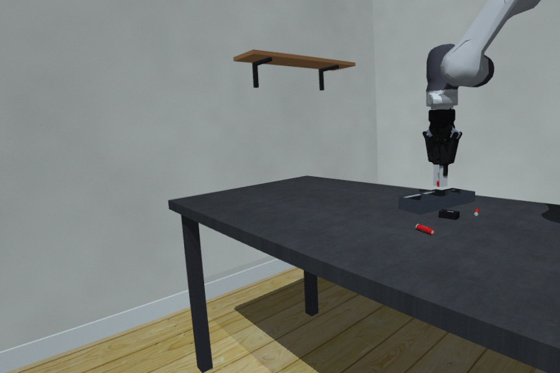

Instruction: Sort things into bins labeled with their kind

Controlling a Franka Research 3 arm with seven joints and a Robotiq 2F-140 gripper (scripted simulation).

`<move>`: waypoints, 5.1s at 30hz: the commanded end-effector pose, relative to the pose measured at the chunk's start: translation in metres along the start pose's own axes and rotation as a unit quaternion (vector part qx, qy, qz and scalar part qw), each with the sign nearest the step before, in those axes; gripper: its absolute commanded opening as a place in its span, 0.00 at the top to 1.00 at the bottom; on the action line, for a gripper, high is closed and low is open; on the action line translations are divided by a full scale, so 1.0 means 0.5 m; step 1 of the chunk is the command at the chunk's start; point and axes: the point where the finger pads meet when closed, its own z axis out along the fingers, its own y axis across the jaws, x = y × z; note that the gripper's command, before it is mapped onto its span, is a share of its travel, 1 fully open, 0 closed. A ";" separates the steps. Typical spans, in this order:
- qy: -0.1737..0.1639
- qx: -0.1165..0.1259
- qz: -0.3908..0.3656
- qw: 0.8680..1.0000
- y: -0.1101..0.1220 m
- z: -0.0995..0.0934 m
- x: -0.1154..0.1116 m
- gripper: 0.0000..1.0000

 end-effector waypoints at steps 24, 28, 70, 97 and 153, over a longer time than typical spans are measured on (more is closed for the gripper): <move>0.006 0.010 0.265 0.964 0.000 0.002 0.003 0.93; 0.007 0.011 0.298 0.954 0.001 0.002 0.002 0.93; -0.001 0.014 0.593 0.805 0.005 0.002 0.001 0.93; -0.012 0.003 0.696 0.718 0.005 0.002 0.002 0.93; -0.012 0.003 0.696 0.718 0.004 0.077 0.000 0.81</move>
